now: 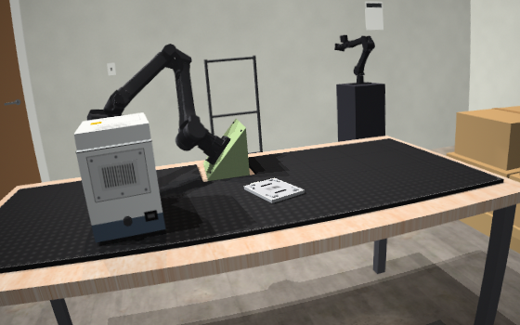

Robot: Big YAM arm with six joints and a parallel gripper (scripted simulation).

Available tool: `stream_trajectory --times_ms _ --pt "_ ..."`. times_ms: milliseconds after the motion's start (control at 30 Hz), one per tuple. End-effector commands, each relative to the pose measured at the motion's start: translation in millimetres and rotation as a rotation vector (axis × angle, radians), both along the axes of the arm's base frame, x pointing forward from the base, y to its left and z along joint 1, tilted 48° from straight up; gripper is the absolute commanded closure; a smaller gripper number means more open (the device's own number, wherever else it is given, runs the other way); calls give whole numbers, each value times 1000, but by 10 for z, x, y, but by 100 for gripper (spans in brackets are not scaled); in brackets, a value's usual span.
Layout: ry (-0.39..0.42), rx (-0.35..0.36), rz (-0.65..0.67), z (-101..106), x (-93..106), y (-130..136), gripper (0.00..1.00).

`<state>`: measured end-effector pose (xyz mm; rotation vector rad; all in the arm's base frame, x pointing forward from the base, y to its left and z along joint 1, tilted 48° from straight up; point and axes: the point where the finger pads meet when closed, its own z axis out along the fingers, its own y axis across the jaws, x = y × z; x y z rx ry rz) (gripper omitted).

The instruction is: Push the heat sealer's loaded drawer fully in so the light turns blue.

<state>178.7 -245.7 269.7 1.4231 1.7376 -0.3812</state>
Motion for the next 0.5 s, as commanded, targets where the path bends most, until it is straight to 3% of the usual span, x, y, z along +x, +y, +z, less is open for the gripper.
stream_trajectory --times_ms 0,467 --pt "-71 -8 81 224 402 -59 100" --pt "-71 -8 81 229 367 -57 100"
